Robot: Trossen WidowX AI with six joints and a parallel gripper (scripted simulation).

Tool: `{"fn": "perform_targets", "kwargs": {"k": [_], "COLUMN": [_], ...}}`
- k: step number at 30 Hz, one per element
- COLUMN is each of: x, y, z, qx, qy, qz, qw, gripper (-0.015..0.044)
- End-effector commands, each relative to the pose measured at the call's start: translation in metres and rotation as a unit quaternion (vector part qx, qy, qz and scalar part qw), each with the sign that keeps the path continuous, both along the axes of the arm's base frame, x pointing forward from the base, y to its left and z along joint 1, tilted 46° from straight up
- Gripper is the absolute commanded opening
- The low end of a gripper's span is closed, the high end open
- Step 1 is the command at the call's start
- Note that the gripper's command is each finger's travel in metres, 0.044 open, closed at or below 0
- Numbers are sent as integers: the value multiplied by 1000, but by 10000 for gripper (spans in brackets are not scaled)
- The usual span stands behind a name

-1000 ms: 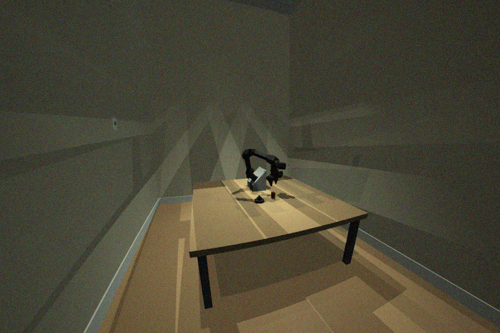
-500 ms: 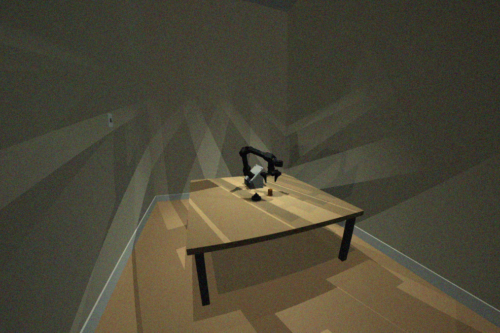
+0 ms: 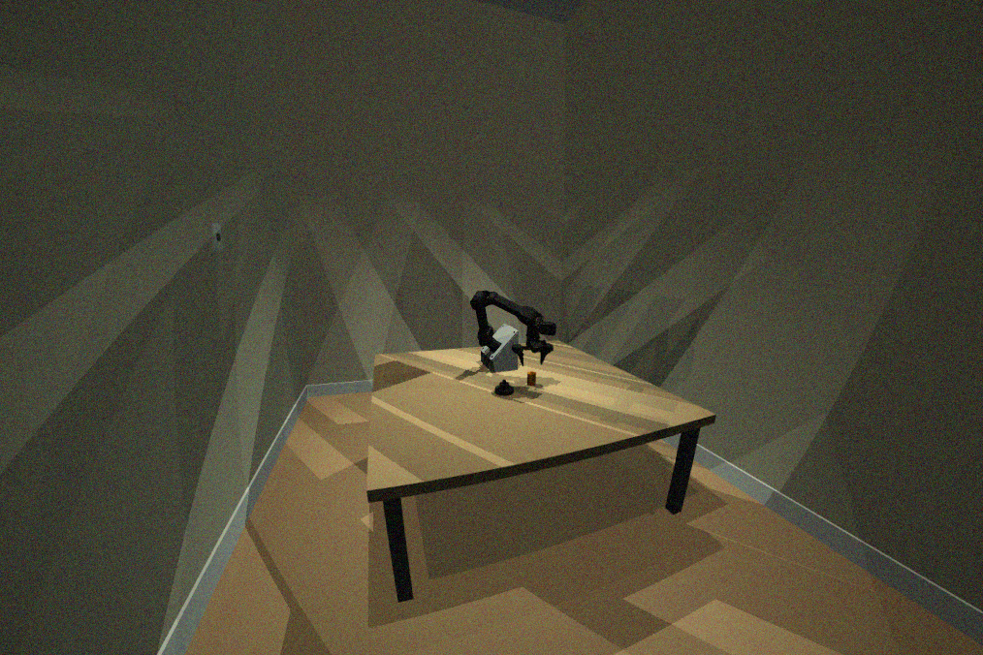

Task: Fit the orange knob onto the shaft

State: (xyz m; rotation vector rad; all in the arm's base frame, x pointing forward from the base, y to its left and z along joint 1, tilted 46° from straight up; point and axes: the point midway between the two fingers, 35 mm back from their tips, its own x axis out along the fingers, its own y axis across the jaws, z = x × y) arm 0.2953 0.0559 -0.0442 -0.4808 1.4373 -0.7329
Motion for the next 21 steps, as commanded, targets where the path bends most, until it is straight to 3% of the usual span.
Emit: {"fn": "perform_targets", "kwargs": {"k": [1, 21], "x": [-1, 0], "y": [-6, -29], "z": [-6, -30], "qx": [-2, -2], "qy": [2, 0], "qz": [2, 2], "qw": [1000, 1000], "gripper": [440, 440]}}
